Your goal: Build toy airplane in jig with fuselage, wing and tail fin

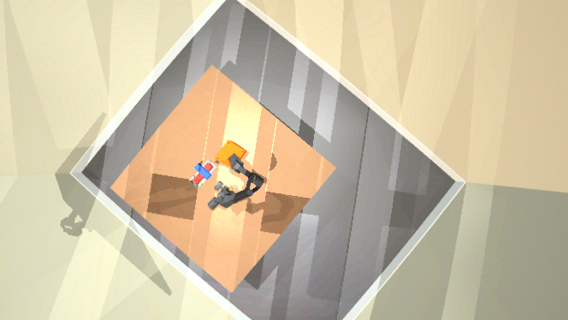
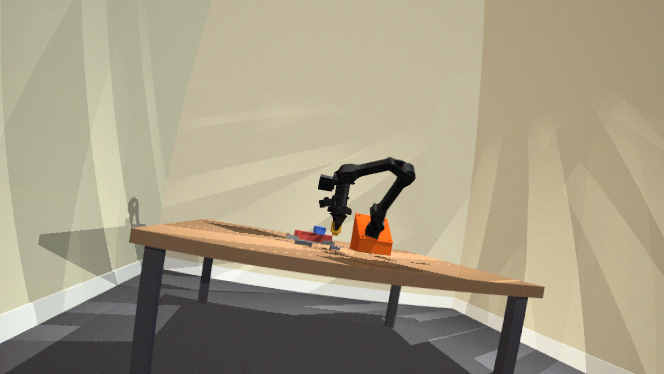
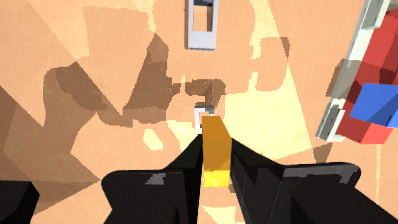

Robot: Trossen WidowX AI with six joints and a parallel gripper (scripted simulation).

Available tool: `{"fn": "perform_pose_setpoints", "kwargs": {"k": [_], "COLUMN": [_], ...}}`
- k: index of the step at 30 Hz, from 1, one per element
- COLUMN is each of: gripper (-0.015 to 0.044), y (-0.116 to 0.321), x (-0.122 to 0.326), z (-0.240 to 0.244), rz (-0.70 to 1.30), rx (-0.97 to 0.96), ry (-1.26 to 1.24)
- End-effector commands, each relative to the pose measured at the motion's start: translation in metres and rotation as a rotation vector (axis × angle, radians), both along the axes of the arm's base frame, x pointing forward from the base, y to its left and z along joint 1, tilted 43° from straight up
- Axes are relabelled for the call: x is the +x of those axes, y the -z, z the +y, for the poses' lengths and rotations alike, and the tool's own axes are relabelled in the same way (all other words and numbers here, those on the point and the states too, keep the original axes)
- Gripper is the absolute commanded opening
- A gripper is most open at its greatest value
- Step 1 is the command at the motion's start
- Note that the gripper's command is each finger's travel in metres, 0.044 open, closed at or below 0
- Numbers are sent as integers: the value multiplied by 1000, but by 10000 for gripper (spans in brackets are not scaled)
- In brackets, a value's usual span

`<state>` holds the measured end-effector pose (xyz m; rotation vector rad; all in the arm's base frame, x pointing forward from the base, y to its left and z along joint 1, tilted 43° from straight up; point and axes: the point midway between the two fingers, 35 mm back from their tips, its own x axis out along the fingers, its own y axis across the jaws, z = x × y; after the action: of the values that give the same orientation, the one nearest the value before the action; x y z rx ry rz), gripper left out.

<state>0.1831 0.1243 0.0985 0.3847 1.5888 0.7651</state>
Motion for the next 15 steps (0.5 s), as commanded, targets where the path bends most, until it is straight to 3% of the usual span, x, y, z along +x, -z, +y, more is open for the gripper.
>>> {"fn": "perform_pose_setpoints", "kwargs": {"k": [1,15], "gripper": [0,0], "y": [-6,-39], "x": [2,6], "z": [-7,-37], "rz": [2,1], "rx": [-4,8], "ry": [-4,-4]}}
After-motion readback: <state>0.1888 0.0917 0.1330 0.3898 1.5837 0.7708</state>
